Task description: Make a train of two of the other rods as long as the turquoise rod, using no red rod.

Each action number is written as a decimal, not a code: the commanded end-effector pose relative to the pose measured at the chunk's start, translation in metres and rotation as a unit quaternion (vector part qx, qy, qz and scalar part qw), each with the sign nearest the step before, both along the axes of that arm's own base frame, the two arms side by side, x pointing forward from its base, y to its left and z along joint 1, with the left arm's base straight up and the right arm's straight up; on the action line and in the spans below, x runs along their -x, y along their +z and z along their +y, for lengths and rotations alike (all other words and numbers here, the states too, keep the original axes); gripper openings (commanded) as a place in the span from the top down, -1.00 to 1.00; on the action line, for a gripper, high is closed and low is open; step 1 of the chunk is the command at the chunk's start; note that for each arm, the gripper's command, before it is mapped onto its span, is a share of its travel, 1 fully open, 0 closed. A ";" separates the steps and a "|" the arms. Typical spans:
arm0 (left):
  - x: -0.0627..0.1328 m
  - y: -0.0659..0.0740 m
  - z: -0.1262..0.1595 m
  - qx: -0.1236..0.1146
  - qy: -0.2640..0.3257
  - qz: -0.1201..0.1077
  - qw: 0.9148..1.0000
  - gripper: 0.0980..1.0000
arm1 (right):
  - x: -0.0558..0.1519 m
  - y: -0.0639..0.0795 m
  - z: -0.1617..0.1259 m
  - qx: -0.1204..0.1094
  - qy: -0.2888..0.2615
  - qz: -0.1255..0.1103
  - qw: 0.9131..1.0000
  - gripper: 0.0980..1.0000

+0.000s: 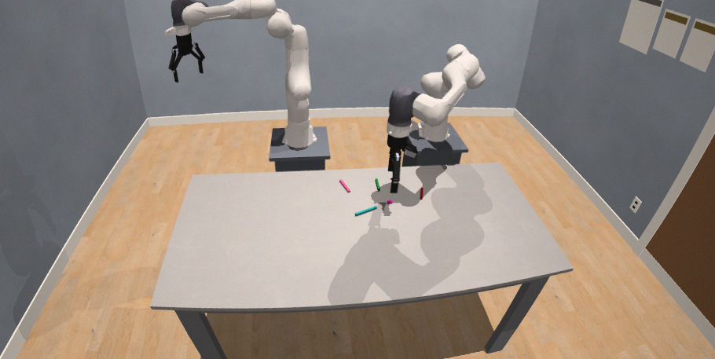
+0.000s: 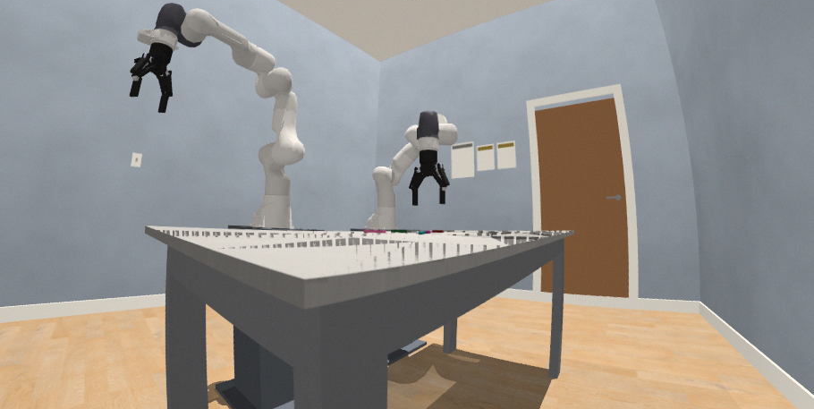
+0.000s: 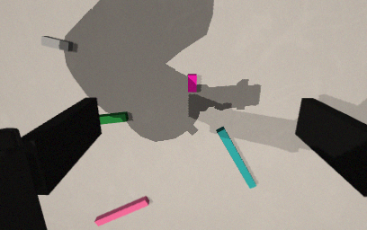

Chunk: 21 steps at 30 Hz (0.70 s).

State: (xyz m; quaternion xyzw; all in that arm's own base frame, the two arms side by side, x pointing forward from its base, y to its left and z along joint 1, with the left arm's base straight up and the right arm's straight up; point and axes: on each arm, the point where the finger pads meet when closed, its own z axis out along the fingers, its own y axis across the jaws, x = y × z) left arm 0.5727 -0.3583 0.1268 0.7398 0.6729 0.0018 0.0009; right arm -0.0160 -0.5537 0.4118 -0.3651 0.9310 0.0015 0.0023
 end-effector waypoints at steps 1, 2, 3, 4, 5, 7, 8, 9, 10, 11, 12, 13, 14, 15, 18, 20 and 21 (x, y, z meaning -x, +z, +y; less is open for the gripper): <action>0.001 0.000 0.000 0.001 0.000 0.002 1.000 -1.00 | 0.002 0.001 0.000 0.002 0.003 0.002 1.000 -1.00; 0.001 0.000 0.000 0.000 0.004 0.002 1.000 -1.00 | 0.002 0.001 0.000 0.002 0.003 0.002 1.000 -1.00; 0.003 0.000 -0.001 0.000 0.013 0.002 1.000 -1.00 | 0.002 0.001 0.000 0.002 0.003 0.002 1.000 -1.00; 0.006 -0.001 -0.003 0.000 0.031 0.002 1.000 -1.00 | 0.002 0.001 0.000 0.002 0.003 0.002 1.000 -1.00; 0.011 -0.002 -0.005 0.000 0.057 0.002 0.998 -1.00 | 0.002 0.001 0.000 0.002 0.003 0.002 1.000 -1.00; 0.018 -0.003 -0.009 0.000 0.099 0.003 0.995 -1.00 | 0.002 0.001 0.000 0.002 0.003 0.002 1.000 -1.00; 0.018 -0.003 -0.009 0.000 0.099 0.003 0.995 -1.00 | 0.002 0.001 0.000 0.002 0.003 0.002 1.000 -1.00; 0.018 -0.003 -0.009 0.000 0.099 0.003 0.995 -1.00 | 0.002 0.001 0.000 0.002 0.003 0.002 1.000 -1.00; 0.021 -0.003 -0.011 0.000 0.117 0.003 0.993 -1.00 | 0.002 0.001 0.000 0.002 0.003 0.002 1.000 -1.00; 0.022 -0.004 -0.011 0.000 0.123 0.003 0.992 -1.00 | 0.002 0.001 0.000 0.002 0.003 0.002 1.000 -1.00; 0.023 -0.004 -0.012 0.000 0.130 0.003 0.991 -1.00 | 0.002 0.001 0.000 0.002 0.003 0.002 1.000 -1.00; 0.025 -0.004 -0.012 0.000 0.138 0.003 0.990 -1.00 | 0.002 0.001 0.000 0.002 0.003 0.002 1.000 -1.00; 0.026 -0.004 -0.013 0.000 0.145 0.003 0.989 -1.00 | 0.002 0.001 0.000 0.002 0.003 0.002 1.000 -1.00; 0.027 -0.005 -0.014 0.000 0.152 0.003 0.988 -1.00 | 0.002 0.001 0.000 0.002 0.003 0.002 1.000 -1.00; 0.031 -0.005 -0.015 -0.001 0.175 0.003 0.985 -1.00 | 0.002 0.001 0.000 0.002 0.003 0.002 1.000 -1.00; 0.033 -0.006 -0.016 -0.001 0.190 0.003 0.982 -1.00 | 0.002 0.001 0.000 0.002 0.003 0.002 1.000 -1.00; 0.035 -0.006 -0.017 -0.001 0.198 0.003 0.980 -1.00 | 0.002 0.001 0.000 0.002 0.003 0.002 1.000 -1.00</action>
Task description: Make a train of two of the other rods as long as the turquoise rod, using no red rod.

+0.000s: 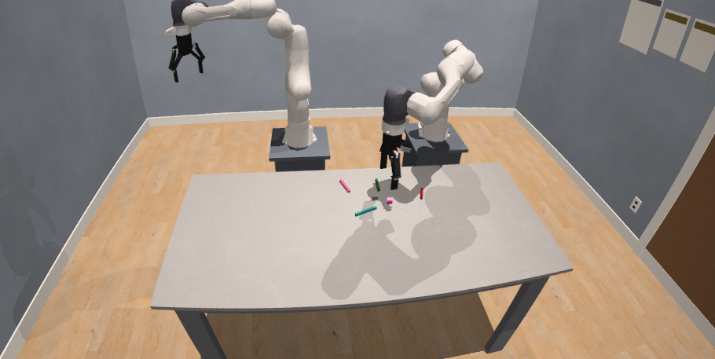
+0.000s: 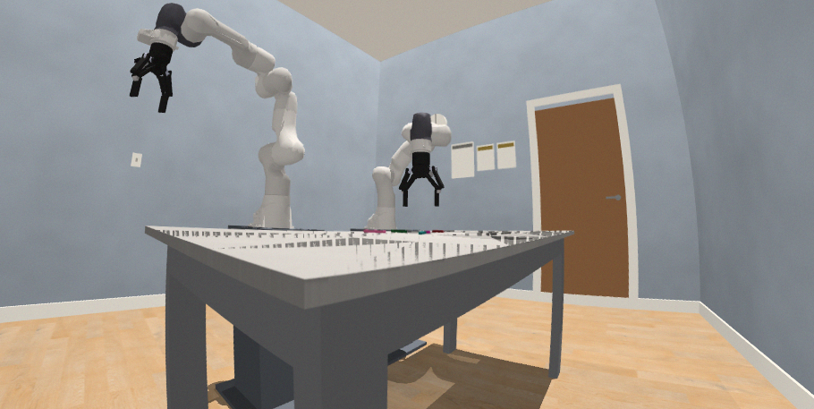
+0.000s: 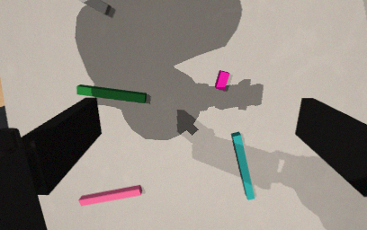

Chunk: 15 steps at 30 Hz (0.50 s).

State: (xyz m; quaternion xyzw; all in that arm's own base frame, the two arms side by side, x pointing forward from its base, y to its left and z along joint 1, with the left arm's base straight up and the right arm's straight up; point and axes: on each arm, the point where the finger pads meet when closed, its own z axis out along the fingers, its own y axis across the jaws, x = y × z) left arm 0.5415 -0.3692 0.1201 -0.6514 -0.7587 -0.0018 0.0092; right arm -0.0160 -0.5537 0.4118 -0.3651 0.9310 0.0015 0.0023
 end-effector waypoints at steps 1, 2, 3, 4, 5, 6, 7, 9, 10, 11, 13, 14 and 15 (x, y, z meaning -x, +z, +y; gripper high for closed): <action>0.005 0.000 -0.006 0.005 0.083 -0.005 0.996 -1.00 | 0.002 0.001 0.000 0.002 0.003 0.002 1.000 -1.00; 0.006 0.000 -0.007 0.005 0.091 -0.005 0.996 -1.00 | 0.002 0.001 0.000 0.002 0.003 0.002 1.000 -1.00; 0.007 0.000 -0.008 0.005 0.099 -0.005 0.995 -1.00 | 0.002 0.001 0.000 0.002 0.003 0.002 1.000 -1.00; 0.007 0.000 -0.008 0.005 0.099 -0.005 0.995 -1.00 | 0.002 0.001 0.000 0.002 0.003 0.002 1.000 -1.00; 0.007 0.000 -0.008 0.005 0.099 -0.005 0.995 -1.00 | 0.002 0.001 0.000 0.002 0.003 0.002 1.000 -1.00; 0.011 -0.001 -0.009 0.005 0.119 -0.005 0.993 -1.00 | 0.002 0.001 0.000 0.002 0.003 0.002 1.000 -1.00; 0.012 -0.001 -0.009 0.005 0.127 -0.005 0.992 -1.00 | 0.002 0.001 0.000 0.002 0.003 0.002 1.000 -1.00; 0.014 -0.001 -0.010 0.005 0.143 -0.005 0.990 -1.00 | 0.002 0.001 0.000 0.002 0.003 0.002 1.000 -1.00; 0.016 -0.002 -0.011 0.005 0.150 -0.005 0.989 -1.00 | 0.002 0.001 0.000 0.002 0.003 0.002 1.000 -1.00; 0.017 -0.002 -0.011 0.004 0.158 -0.005 0.987 -1.00 | 0.002 0.001 0.000 0.002 0.003 0.002 1.000 -1.00; 0.019 -0.002 -0.012 0.004 0.173 -0.006 0.985 -1.00 | 0.002 0.001 0.000 0.002 0.003 0.002 1.000 -1.00; 0.021 -0.003 -0.012 0.004 0.181 -0.006 0.983 -1.00 | 0.002 0.001 0.000 0.002 0.003 0.002 1.000 -1.00; 0.022 -0.003 -0.013 0.004 0.189 -0.006 0.982 -1.00 | 0.002 0.001 0.000 0.002 0.003 0.002 1.000 -1.00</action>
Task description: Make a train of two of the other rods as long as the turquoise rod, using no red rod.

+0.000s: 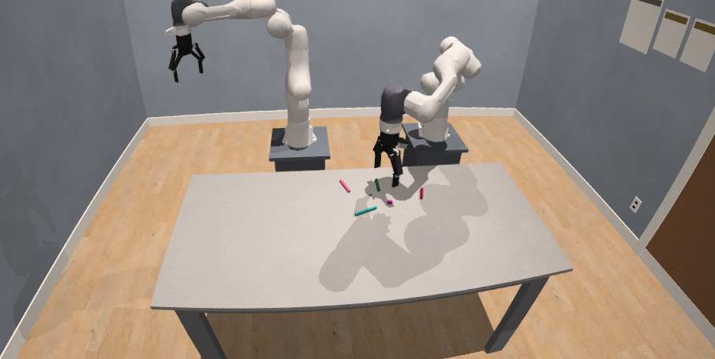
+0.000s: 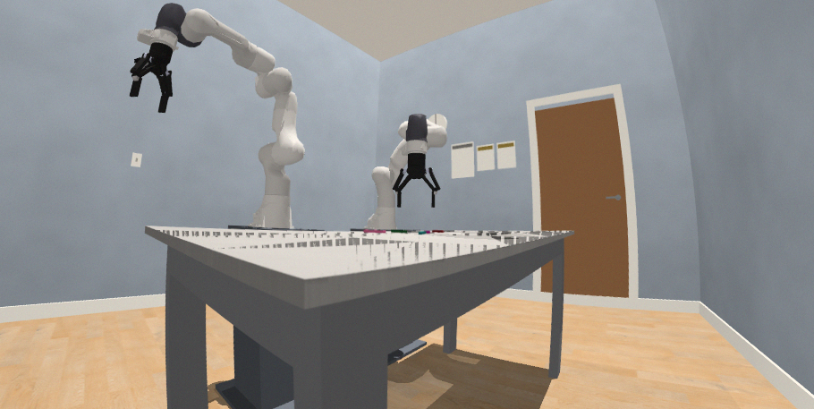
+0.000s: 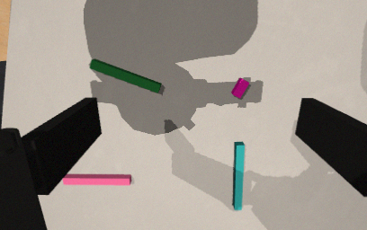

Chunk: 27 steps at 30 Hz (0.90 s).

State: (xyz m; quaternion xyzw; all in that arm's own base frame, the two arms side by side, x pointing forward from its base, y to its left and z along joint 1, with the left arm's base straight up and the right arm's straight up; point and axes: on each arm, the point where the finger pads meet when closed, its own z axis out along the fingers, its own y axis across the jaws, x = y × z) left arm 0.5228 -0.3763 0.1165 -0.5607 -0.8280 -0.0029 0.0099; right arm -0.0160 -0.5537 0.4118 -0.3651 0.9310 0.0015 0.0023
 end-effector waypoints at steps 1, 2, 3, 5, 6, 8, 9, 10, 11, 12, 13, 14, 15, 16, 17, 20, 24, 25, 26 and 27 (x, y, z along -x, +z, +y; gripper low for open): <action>0.004 0.001 -0.006 0.005 0.083 -0.005 0.996 -1.00 | 0.002 0.001 0.000 0.002 0.003 0.002 1.000 -1.00; 0.006 0.000 -0.006 0.005 0.091 -0.005 0.996 -1.00 | 0.002 0.001 0.000 0.002 0.003 0.002 1.000 -1.00; 0.007 0.000 -0.007 0.005 0.099 -0.006 0.995 -1.00 | 0.002 0.001 0.000 0.002 0.003 0.002 1.000 -1.00; 0.009 0.000 -0.008 0.005 0.115 -0.006 0.993 -1.00 | 0.002 0.001 0.000 0.002 0.003 0.002 1.000 -1.00; 0.009 0.000 -0.008 0.005 0.115 -0.006 0.993 -1.00 | 0.002 0.001 0.000 0.002 0.003 0.002 1.000 -1.00; 0.012 -0.001 -0.009 0.005 0.136 -0.006 0.991 -1.00 | 0.002 0.001 0.000 0.002 0.003 0.002 1.000 -1.00; 0.014 -0.001 -0.009 0.005 0.144 -0.006 0.990 -1.00 | 0.002 0.001 0.000 0.002 0.003 0.002 1.000 -1.00; 0.015 -0.002 -0.009 0.005 0.152 -0.006 0.988 -1.00 | 0.002 0.001 0.000 0.002 0.003 0.002 1.000 -1.00; 0.016 -0.002 -0.009 0.004 0.160 -0.006 0.987 -1.00 | 0.002 0.001 0.000 0.002 0.003 0.002 1.000 -1.00; 0.017 -0.002 -0.010 0.004 0.167 -0.006 0.986 -1.00 | 0.002 0.001 0.000 0.002 0.003 0.002 1.000 -1.00; 0.019 -0.002 -0.010 0.004 0.175 -0.006 0.984 -1.00 | 0.002 0.001 0.000 0.002 0.003 0.002 1.000 -1.00; 0.020 -0.002 -0.010 0.004 0.183 -0.006 0.983 -1.00 | 0.002 0.001 0.000 0.002 0.003 0.002 1.000 -1.00; 0.021 -0.003 -0.011 0.004 0.191 -0.006 0.982 -1.00 | 0.002 0.001 0.000 0.002 0.003 0.002 1.000 -1.00; 0.022 -0.003 -0.011 0.004 0.199 -0.006 0.980 -1.00 | 0.002 0.001 0.000 0.002 0.003 0.002 1.000 -1.00; 0.023 -0.003 -0.011 0.004 0.206 -0.006 0.978 -1.00 | 0.002 0.001 0.000 0.002 0.003 0.002 1.000 -1.00; 0.027 -0.004 -0.012 0.004 0.230 -0.007 0.973 -1.00 | 0.002 0.001 0.000 0.002 0.003 0.002 1.000 -1.00; 0.029 -0.004 -0.012 0.004 0.245 -0.007 0.969 -1.00 | 0.002 0.001 0.000 0.002 0.003 0.002 1.000 -1.00; 0.032 -0.005 -0.013 0.003 0.266 -0.007 0.964 -1.00 | 0.002 0.001 0.000 0.002 0.003 0.002 1.000 -1.00; 0.033 -0.005 -0.013 0.003 0.274 -0.007 0.962 -1.00 | 0.002 0.001 0.000 0.002 0.003 0.002 1.000 -1.00; 0.034 -0.005 -0.014 0.003 0.282 -0.007 0.959 -1.00 | 0.002 0.001 0.000 0.002 0.003 0.002 1.000 -1.00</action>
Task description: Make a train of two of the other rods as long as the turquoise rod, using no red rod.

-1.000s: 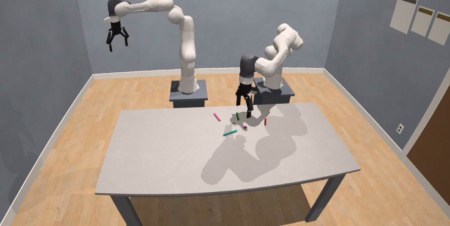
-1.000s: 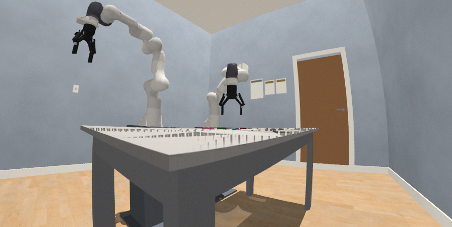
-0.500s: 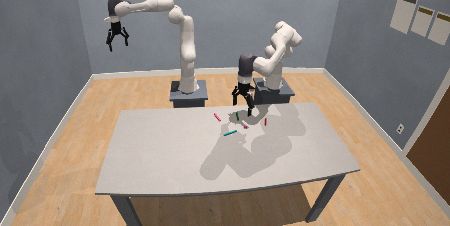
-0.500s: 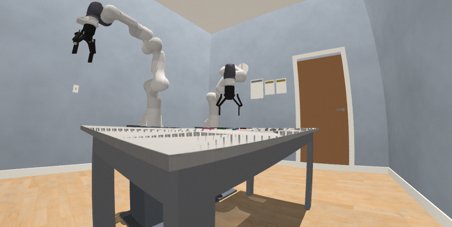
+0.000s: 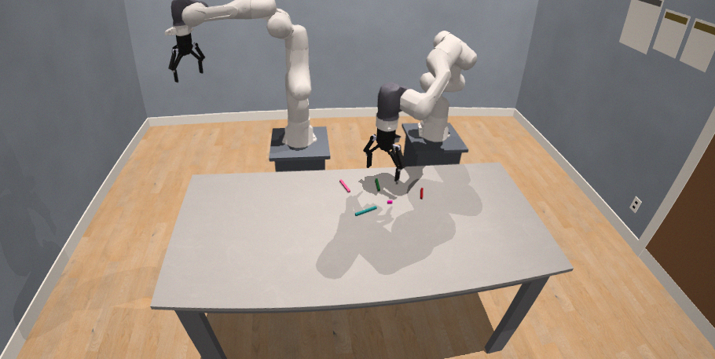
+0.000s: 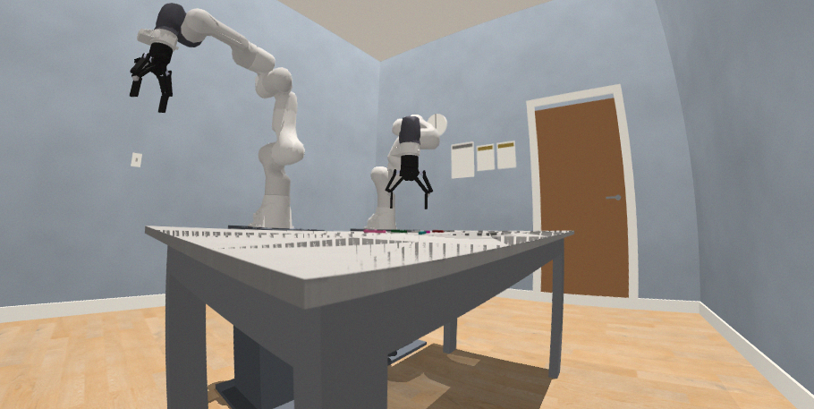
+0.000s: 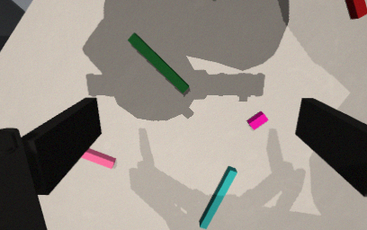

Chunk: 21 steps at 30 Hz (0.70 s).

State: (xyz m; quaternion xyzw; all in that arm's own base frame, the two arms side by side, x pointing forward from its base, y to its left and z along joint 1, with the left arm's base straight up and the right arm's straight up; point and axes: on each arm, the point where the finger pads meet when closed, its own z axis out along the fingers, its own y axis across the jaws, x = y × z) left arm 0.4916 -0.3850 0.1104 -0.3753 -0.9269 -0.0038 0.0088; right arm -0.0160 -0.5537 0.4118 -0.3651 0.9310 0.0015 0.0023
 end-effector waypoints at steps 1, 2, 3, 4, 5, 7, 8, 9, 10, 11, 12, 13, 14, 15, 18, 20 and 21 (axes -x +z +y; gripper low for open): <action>0.004 0.000 -0.005 0.004 0.083 -0.005 0.996 -1.00 | 0.002 0.001 0.000 0.002 0.003 0.002 1.000 -1.00; 0.005 0.000 -0.005 0.004 0.091 -0.005 0.996 -1.00 | 0.002 0.001 0.000 0.002 0.003 0.002 1.000 -1.00; 0.007 0.000 -0.005 0.004 0.100 -0.006 0.995 -1.00 | 0.002 0.001 0.000 0.002 0.003 0.002 1.000 -1.00; 0.008 0.000 -0.006 0.004 0.108 -0.006 0.994 -1.00 | 0.002 0.001 0.000 0.002 0.003 0.002 1.000 -1.00; 0.009 0.000 -0.006 0.004 0.116 -0.006 0.993 -1.00 | 0.002 0.001 0.000 0.002 0.003 0.002 1.000 -1.00; 0.011 -0.001 -0.006 0.004 0.132 -0.006 0.991 -1.00 | 0.002 0.001 0.000 0.002 0.003 0.002 1.000 -1.00; 0.012 -0.001 -0.006 0.004 0.140 -0.006 0.990 -1.00 | 0.002 0.001 0.000 0.002 0.003 0.002 1.000 -1.00; 0.013 -0.001 -0.006 0.004 0.148 -0.006 0.989 -1.00 | 0.002 0.001 0.000 0.002 0.003 0.002 1.000 -1.00; 0.014 -0.002 -0.006 0.004 0.156 -0.006 0.988 -1.00 | 0.002 0.001 0.000 0.002 0.003 0.002 1.000 -1.00; 0.015 -0.002 -0.007 0.004 0.164 -0.006 0.986 -1.00 | 0.002 0.001 0.000 0.002 0.003 0.002 1.000 -1.00; 0.017 -0.002 -0.007 0.004 0.172 -0.006 0.985 -1.00 | 0.002 0.001 0.000 0.002 0.003 0.002 1.000 -1.00; 0.017 -0.002 -0.007 0.004 0.172 -0.006 0.985 -1.00 | 0.002 0.001 0.000 0.002 0.003 0.002 1.000 -1.00; 0.017 -0.002 -0.007 0.004 0.172 -0.006 0.985 -1.00 | 0.002 0.001 0.000 0.002 0.003 0.002 1.000 -1.00; 0.019 -0.003 -0.007 0.004 0.193 -0.007 0.981 -1.00 | 0.002 0.001 0.000 0.002 0.003 0.002 1.000 -1.00; 0.023 -0.003 -0.007 0.003 0.217 -0.007 0.976 -1.00 | 0.002 0.001 0.000 0.002 0.003 0.002 1.000 -1.00; 0.025 -0.004 -0.007 0.003 0.233 -0.007 0.972 -1.00 | 0.002 0.001 0.000 0.002 0.003 0.002 1.000 -1.00; 0.026 -0.004 -0.007 0.003 0.241 -0.007 0.971 -1.00 | 0.002 0.001 0.000 0.002 0.003 0.002 1.000 -1.00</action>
